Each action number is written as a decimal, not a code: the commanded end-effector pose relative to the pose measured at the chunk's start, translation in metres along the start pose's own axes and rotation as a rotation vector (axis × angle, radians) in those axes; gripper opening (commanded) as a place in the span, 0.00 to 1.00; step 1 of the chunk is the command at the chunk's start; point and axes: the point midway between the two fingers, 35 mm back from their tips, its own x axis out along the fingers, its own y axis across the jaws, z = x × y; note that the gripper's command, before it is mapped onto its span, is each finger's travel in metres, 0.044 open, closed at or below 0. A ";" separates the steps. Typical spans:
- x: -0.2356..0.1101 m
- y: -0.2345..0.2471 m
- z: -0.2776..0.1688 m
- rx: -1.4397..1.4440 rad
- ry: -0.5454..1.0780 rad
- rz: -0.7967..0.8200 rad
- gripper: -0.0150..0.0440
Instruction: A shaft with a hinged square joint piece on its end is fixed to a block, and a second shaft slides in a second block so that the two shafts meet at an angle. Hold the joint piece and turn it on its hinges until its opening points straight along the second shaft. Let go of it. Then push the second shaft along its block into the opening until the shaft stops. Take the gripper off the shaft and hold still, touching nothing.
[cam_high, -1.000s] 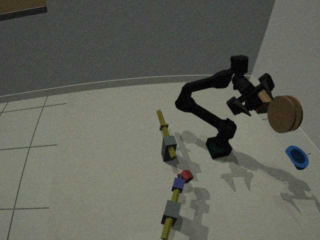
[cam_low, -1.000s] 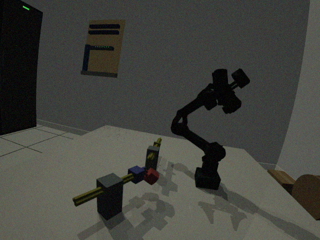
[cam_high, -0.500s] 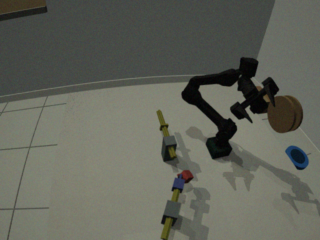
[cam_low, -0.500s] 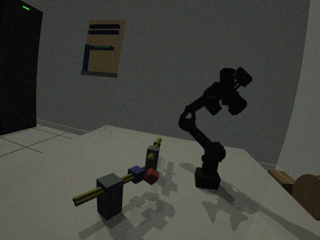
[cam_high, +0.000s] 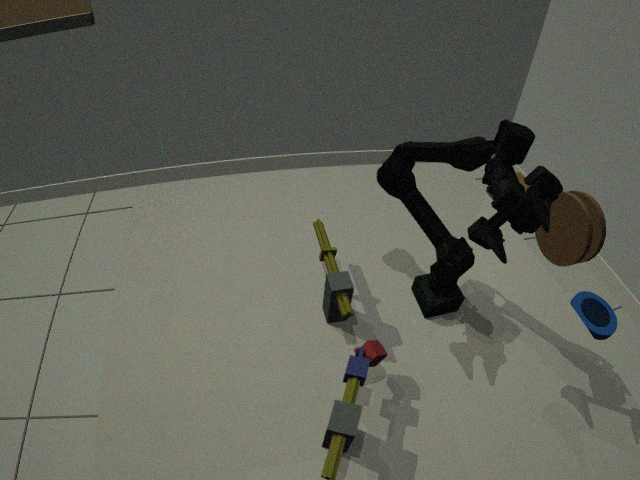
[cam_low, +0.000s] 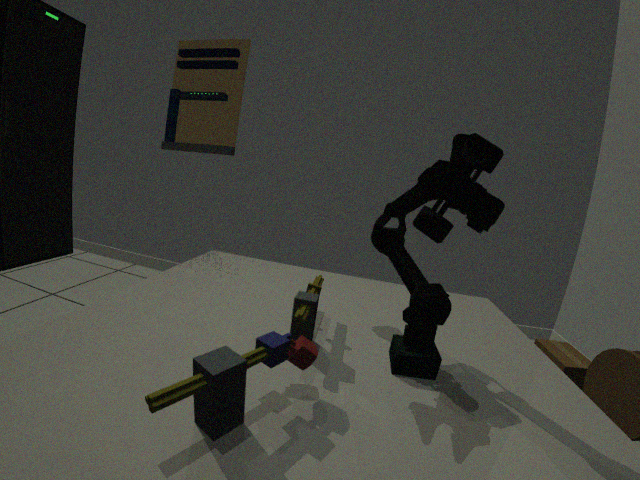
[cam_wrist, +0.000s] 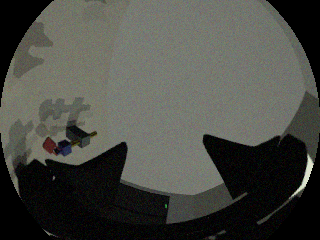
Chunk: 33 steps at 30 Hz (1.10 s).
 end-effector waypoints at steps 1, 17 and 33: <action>0.005 0.003 0.002 0.055 -0.001 0.033 1.00; 0.028 0.026 0.005 0.324 0.046 0.213 1.00; 0.047 0.056 0.003 0.628 0.151 0.398 1.00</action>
